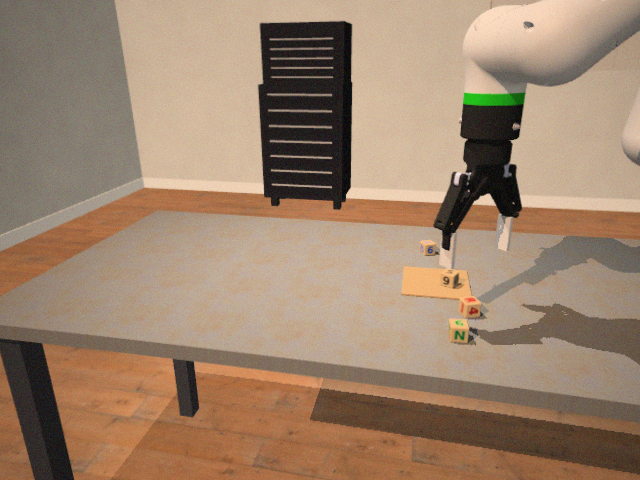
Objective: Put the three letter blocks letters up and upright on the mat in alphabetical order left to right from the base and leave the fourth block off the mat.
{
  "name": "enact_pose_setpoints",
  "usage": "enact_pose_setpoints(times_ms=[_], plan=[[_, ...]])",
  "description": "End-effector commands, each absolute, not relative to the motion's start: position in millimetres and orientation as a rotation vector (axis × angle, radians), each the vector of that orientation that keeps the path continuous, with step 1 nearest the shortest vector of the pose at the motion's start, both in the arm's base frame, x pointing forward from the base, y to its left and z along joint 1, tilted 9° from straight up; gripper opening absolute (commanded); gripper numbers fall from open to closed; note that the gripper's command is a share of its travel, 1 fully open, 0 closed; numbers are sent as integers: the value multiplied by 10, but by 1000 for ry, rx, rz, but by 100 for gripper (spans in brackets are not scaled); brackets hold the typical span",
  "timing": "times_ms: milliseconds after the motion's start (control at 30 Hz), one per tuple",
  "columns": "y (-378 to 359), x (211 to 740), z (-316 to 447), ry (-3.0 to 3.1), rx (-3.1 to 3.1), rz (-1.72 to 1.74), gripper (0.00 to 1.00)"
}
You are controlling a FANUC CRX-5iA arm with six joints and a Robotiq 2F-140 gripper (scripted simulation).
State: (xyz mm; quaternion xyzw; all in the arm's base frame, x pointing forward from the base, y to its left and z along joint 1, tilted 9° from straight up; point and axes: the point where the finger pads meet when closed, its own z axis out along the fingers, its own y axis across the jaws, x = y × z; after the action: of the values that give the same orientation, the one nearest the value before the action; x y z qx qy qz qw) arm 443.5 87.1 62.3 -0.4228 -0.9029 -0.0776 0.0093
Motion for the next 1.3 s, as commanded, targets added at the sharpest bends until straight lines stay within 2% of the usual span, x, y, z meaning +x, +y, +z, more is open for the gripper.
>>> enact_pose_setpoints(times_ms=[0,267,567,600,1267], plan=[[873,4436,610,-2719,-1512,-230,100],[875,4437,588,-2524,-1791,-223,100],[876,4437,584,-2487,-1838,-222,100],[876,4437,584,-2487,-1838,-222,40],[876,4437,584,-2487,-1838,-222,40]])
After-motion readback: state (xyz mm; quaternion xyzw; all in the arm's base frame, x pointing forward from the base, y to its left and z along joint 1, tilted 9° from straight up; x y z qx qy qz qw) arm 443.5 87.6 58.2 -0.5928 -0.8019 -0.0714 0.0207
